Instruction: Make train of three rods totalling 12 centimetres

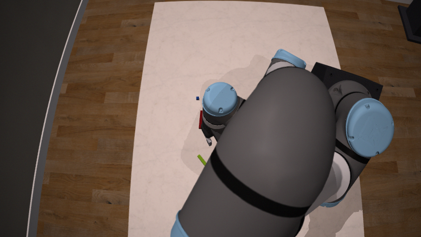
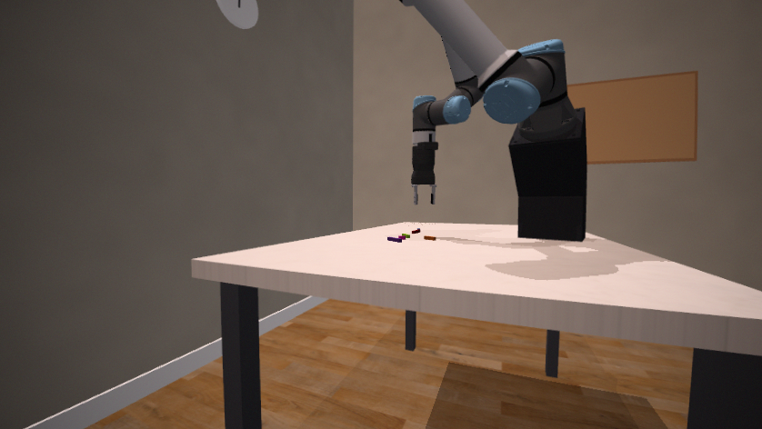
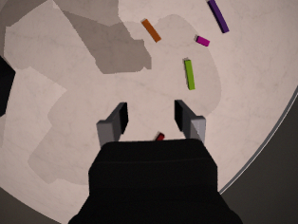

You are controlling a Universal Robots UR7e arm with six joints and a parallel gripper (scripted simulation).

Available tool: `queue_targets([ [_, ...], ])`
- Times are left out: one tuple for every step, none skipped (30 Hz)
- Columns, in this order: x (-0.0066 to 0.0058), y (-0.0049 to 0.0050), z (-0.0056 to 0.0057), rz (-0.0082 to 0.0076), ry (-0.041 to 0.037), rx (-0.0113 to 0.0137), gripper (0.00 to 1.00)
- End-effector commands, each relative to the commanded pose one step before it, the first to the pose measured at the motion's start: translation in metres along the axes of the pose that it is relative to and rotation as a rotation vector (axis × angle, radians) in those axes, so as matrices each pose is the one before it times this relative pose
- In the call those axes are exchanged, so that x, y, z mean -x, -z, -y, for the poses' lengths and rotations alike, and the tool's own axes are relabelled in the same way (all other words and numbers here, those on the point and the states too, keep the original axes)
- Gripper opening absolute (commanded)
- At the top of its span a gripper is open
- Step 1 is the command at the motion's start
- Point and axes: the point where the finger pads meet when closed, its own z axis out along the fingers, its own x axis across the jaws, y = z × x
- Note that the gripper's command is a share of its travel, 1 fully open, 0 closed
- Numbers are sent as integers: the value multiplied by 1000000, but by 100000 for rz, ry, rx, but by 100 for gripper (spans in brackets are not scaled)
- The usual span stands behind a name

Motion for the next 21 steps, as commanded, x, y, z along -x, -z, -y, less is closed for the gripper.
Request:
queue_targets([
  [-8027, -9383, 12332, -523, -12109, -3282, 100],
  [-1366, -2416, 3204, -23, -2912, -828, 100],
  [-1188, -2341, 3099, 7, -2806, -798, 100],
  [-1022, -2260, 2982, 34, -2697, -766, 100],
  [-870, -2174, 2856, 58, -2583, -732, 100],
  [-731, -2084, 2721, 78, -2465, -697, 100],
  [-605, -1990, 2581, 95, -2345, -660, 100],
  [-493, -1893, 2436, 108, -2221, -622, 100],
  [-394, -1792, 2288, 118, -2095, -584, 100],
  [-307, -1688, 2137, 125, -1967, -545, 100],
  [-233, -1582, 1985, 129, -1837, -506, 100],
  [-170, -1475, 1834, 130, -1707, -467, 100],
  [-117, -1366, 1684, 129, -1577, -429, 100],
  [0, 0, 0, 0, 0, 0, 100],
  [0, 0, 0, 0, 0, 0, 100],
  [-74, -1257, 1536, 126, -1447, -391, 100],
  [-40, -1148, 1390, 121, -1318, -354, 100],
  [-14, -1039, 1249, 115, -1191, -318, 100],
  [6, -932, 1112, 107, -1066, -283, 100],
  [19, -827, 980, 98, -944, -250, 100],
  [28, -725, 853, 88, -826, -218, 100],
])
